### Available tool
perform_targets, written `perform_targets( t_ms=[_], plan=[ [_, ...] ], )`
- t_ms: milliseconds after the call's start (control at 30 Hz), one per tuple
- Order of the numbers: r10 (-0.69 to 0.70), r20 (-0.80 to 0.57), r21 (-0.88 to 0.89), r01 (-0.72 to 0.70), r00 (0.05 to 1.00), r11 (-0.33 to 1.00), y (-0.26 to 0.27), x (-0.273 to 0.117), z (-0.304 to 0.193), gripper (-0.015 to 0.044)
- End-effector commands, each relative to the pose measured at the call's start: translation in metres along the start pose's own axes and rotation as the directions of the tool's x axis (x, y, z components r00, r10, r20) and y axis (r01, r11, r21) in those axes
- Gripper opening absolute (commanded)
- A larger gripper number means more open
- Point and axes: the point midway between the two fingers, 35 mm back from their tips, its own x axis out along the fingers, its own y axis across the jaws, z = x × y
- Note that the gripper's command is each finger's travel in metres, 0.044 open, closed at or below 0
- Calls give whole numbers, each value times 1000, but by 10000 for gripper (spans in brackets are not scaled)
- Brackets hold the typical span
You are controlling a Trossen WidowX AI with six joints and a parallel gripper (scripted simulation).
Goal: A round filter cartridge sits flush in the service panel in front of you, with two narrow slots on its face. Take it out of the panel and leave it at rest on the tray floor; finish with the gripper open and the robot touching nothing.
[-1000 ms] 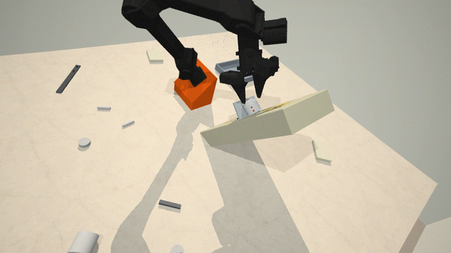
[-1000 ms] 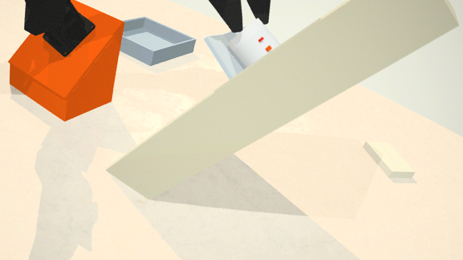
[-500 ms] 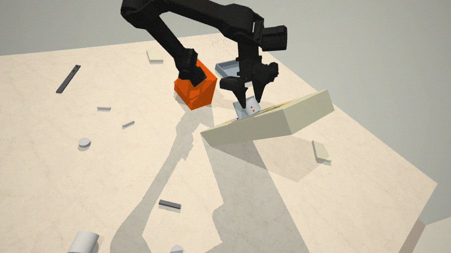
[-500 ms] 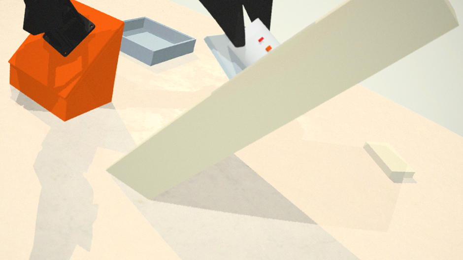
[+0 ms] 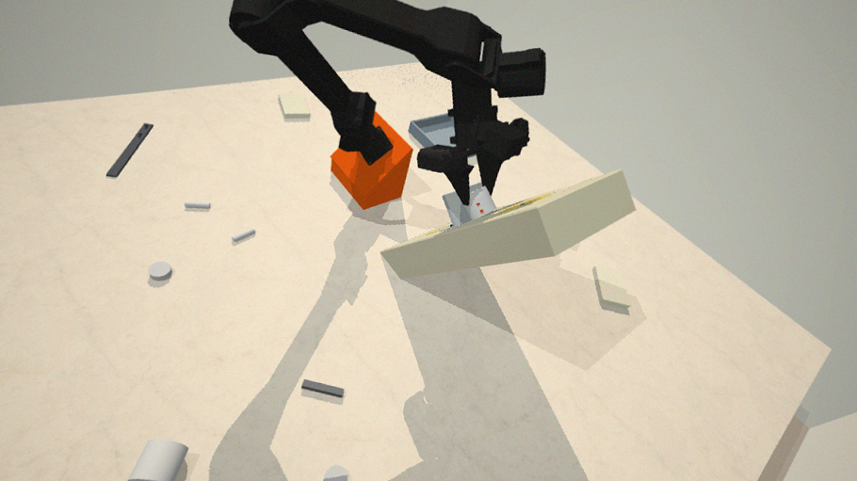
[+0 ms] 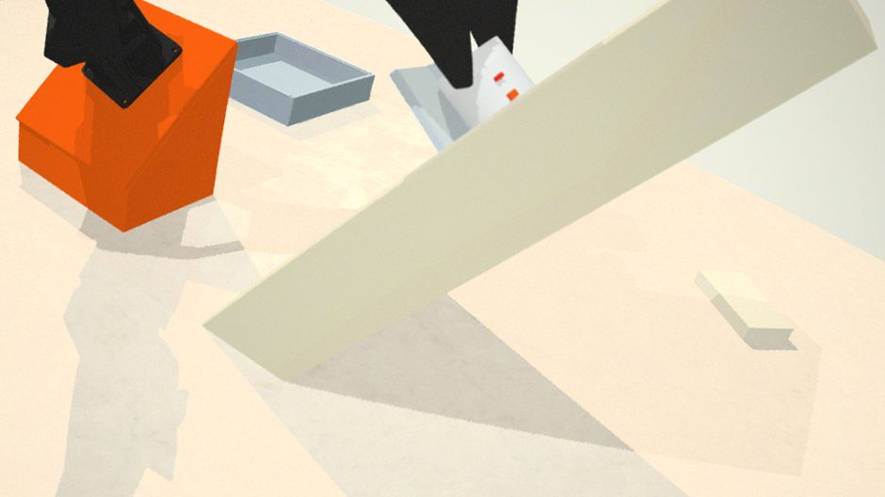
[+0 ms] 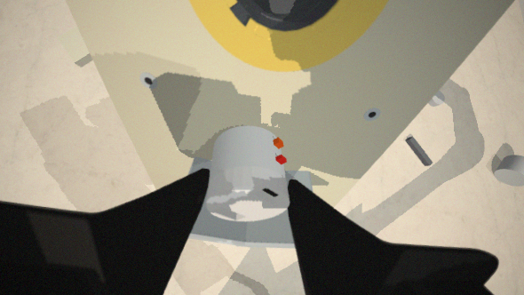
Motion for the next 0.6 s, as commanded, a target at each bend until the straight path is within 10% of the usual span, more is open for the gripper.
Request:
perform_targets(
  t_ms=[0, 567],
  plan=[
    [1, 0, 2, -1, 1000, 1000, 0, -1, 2, 67],
    [9, -4, -1, -9, 1000, 1000, 4, -53, 27, 0]
  ],
)
